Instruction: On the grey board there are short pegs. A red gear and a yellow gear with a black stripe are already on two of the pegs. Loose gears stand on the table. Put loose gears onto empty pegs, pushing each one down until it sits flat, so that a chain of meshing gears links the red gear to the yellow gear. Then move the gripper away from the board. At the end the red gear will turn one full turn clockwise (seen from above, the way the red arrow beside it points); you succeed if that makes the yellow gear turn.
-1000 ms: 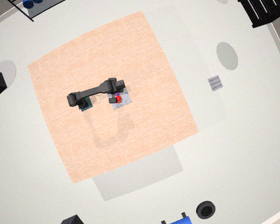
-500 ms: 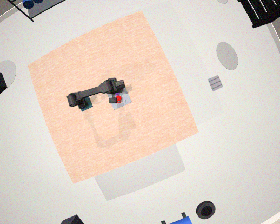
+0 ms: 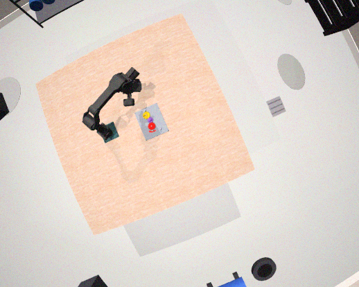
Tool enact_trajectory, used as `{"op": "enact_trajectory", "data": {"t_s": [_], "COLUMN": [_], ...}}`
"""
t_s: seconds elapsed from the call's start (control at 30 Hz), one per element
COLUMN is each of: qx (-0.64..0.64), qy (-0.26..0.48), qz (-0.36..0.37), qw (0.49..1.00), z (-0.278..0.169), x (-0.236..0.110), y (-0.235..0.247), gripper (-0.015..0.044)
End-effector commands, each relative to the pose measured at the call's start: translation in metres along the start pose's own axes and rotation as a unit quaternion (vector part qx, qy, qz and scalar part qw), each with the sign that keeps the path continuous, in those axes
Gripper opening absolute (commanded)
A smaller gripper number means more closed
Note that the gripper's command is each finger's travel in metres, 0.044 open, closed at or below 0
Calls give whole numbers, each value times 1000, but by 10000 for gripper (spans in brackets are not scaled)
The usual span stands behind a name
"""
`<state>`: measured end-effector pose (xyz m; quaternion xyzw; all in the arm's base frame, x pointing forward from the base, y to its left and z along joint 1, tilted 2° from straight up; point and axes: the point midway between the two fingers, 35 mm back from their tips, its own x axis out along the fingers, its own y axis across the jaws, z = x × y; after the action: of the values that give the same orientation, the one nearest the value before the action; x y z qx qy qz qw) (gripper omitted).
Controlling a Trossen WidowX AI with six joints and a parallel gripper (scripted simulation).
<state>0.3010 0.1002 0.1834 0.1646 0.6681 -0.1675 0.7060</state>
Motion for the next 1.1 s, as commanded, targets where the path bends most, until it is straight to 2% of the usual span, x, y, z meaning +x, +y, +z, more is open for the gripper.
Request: {"op": "enact_trajectory", "data": {"t_s": [0.0, 0.17, 0.23, 1.07], "qx": [5, 9, 10, 10], "qy": [8, 11, 11, 11], "qz": [-2, -8, -9, -9], "qw": [1000, 1000, 1000, 1000], "z": [-44, -108, -117, -117], "x": [-6, -14, -15, -15], "y": [36, 70, 74, 74], "gripper": [440, 440, 440, 440]}}
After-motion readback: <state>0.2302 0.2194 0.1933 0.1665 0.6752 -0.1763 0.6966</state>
